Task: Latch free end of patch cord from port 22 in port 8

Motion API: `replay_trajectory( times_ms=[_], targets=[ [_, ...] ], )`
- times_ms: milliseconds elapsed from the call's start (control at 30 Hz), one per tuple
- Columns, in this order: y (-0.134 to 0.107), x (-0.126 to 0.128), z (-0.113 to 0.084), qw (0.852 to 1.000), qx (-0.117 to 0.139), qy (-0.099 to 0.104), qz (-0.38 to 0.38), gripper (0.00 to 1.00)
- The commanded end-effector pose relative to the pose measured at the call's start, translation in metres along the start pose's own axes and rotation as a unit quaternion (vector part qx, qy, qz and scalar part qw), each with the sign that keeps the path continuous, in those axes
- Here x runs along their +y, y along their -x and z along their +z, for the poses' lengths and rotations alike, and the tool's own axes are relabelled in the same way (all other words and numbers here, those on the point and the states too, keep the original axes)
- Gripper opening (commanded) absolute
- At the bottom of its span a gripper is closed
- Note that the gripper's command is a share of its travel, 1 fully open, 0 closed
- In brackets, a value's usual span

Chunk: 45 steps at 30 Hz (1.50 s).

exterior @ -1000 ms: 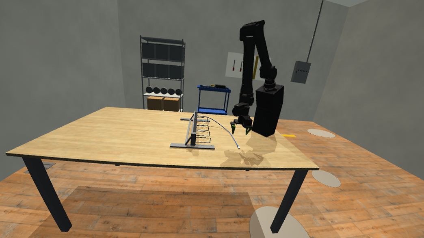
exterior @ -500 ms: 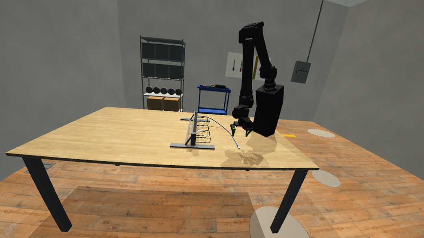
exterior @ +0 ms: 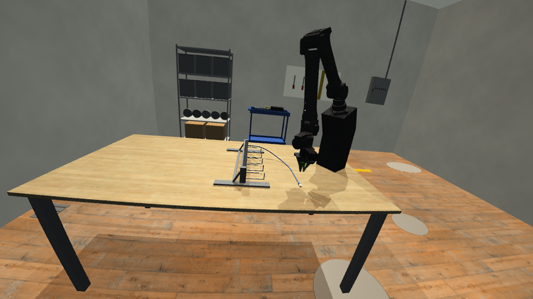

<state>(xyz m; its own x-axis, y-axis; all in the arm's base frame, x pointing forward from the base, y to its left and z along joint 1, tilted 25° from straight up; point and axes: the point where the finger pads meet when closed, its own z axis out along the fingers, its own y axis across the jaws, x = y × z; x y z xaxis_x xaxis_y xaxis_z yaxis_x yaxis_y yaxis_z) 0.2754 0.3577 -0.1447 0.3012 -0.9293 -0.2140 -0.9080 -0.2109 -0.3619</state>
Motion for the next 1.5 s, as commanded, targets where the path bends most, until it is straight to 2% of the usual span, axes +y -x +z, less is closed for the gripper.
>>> replay_trajectory(
  times_ms=[0,967,1067,1133,1200,1267,1300,1467],
  targets=[
    [0.001,-0.002,-0.008,1.000,-0.002,-0.002,-0.007,0.00],
    [0.000,-0.003,-0.002,1.000,0.000,-0.002,-0.003,0.00],
    [-0.004,-0.009,-0.002,0.999,-0.003,-0.022,0.031,0.00],
    [-0.008,-0.018,-0.003,0.996,-0.008,-0.051,0.079,0.00],
    [-0.011,-0.025,-0.004,0.991,-0.014,-0.071,0.112,0.00],
    [-0.011,-0.025,-0.004,0.991,-0.014,-0.071,0.112,0.00],
    [-0.014,-0.032,-0.006,0.984,-0.021,-0.094,0.149,0.00],
    [-0.019,-0.047,-0.012,0.965,-0.041,-0.136,0.220,0.00]
  ],
)
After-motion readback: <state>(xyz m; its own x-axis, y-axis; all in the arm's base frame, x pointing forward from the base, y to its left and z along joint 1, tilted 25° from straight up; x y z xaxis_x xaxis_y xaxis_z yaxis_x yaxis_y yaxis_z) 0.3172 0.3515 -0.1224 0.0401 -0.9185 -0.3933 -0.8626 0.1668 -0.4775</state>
